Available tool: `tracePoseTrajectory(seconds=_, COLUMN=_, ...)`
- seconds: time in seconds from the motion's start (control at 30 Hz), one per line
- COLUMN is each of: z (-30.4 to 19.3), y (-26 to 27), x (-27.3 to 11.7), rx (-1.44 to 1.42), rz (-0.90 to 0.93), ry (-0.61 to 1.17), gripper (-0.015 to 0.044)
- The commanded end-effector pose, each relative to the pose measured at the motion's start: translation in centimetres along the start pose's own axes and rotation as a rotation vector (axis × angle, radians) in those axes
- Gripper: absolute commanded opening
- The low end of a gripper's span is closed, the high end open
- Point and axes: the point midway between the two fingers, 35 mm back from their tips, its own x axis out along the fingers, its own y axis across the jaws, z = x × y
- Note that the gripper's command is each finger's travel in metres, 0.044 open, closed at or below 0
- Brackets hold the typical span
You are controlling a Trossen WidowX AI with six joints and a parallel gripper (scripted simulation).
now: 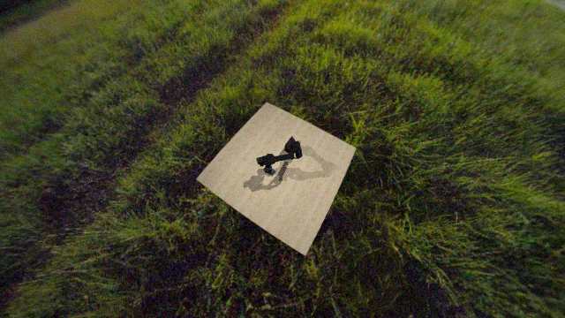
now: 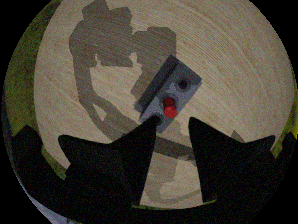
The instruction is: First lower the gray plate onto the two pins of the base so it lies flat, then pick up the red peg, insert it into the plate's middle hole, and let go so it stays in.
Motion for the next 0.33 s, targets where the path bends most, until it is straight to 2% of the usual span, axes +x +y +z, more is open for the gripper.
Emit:
tracePoseTrajectory(seconds=0.0, z=0.0, y=0.02, x=-0.32, rx=-0.006, rz=-0.004, ry=-0.001, gripper=0.015)
tracePoseTrajectory(seconds=0.3, z=-0.06, y=-0.02, x=-0.86, rx=-0.006, rz=-0.004, ry=-0.001, gripper=0.015)
